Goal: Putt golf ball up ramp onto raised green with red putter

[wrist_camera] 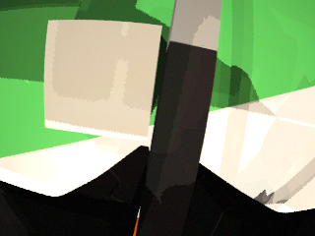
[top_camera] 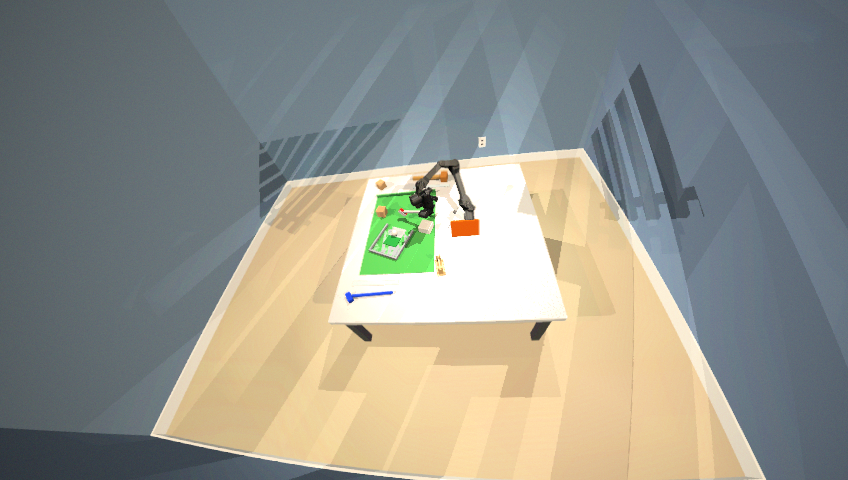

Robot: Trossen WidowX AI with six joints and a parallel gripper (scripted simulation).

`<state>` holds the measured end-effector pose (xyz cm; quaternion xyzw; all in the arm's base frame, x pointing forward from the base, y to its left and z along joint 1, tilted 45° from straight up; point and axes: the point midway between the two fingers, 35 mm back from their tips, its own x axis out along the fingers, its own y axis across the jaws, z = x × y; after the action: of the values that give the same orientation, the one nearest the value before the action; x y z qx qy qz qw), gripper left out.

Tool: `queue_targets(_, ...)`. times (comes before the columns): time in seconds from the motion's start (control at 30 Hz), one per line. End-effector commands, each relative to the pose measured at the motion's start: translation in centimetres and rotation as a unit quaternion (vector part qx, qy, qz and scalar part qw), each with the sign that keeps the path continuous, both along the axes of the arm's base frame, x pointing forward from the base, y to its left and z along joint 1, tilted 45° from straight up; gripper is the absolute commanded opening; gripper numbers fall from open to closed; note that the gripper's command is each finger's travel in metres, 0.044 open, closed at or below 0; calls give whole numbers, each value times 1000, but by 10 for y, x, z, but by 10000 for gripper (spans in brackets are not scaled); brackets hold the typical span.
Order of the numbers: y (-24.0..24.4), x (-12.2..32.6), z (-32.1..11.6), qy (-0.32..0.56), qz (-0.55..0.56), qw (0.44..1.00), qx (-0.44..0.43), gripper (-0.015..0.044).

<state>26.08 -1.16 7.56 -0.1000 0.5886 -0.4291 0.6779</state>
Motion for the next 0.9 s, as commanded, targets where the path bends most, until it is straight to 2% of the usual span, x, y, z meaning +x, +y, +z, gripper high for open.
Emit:
queue_targets(0.0,17,3,16,-5,2,1000,2,0)
queue_targets(0.13,26,3,26,-5,2,1000,1,0)
queue_targets(0.87,20,2,19,-3,3,1000,1,0)
